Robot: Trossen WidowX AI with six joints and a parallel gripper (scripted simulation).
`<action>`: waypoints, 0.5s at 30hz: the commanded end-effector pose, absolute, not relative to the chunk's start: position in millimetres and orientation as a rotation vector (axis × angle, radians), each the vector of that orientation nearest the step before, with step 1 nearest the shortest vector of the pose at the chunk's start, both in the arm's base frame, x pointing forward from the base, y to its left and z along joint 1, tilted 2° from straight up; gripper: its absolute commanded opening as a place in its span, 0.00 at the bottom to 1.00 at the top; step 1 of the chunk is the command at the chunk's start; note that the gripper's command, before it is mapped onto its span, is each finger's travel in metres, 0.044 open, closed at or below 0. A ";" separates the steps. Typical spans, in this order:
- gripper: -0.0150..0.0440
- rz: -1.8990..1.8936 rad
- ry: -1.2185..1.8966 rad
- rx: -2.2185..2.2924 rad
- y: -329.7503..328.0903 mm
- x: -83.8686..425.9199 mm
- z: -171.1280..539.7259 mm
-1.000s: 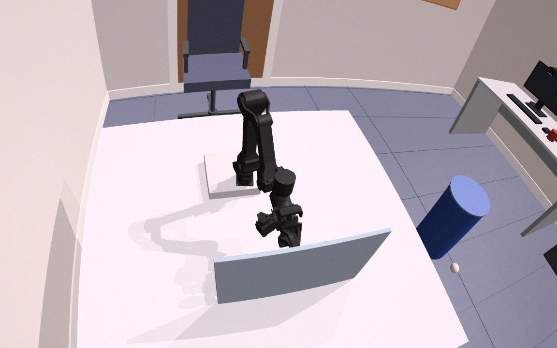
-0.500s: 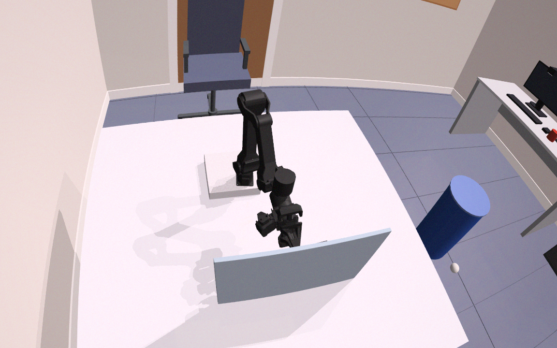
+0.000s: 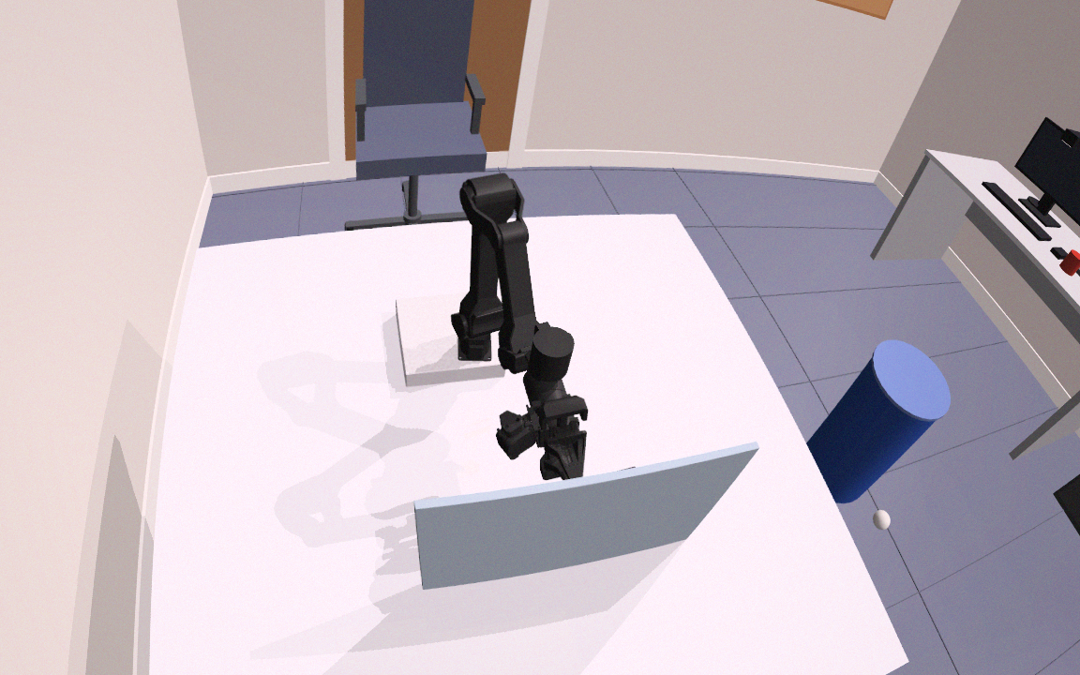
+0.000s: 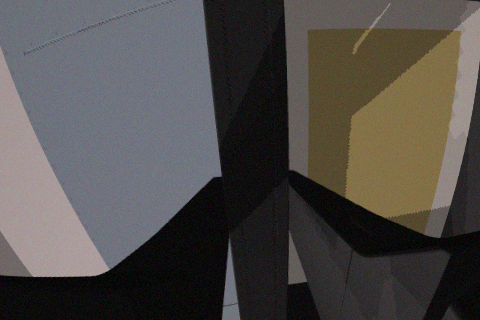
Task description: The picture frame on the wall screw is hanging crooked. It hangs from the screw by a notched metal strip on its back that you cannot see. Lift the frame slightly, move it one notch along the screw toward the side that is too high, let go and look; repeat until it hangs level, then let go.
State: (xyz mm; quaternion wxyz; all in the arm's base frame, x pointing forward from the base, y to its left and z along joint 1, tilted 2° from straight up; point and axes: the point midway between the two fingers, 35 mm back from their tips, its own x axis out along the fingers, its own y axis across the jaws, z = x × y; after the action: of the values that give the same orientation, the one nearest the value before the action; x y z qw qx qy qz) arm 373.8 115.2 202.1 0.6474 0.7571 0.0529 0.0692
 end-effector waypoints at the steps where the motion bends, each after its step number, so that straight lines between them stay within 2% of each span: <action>1: 0.25 0.168 0.110 1.727 115.6 373.8 206.8; 15: 0.25 0.168 0.110 1.727 117.0 373.5 207.0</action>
State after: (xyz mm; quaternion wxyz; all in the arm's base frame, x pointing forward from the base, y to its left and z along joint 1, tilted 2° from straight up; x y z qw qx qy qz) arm 373.4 116.9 202.5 0.6473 0.7572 0.0534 0.0697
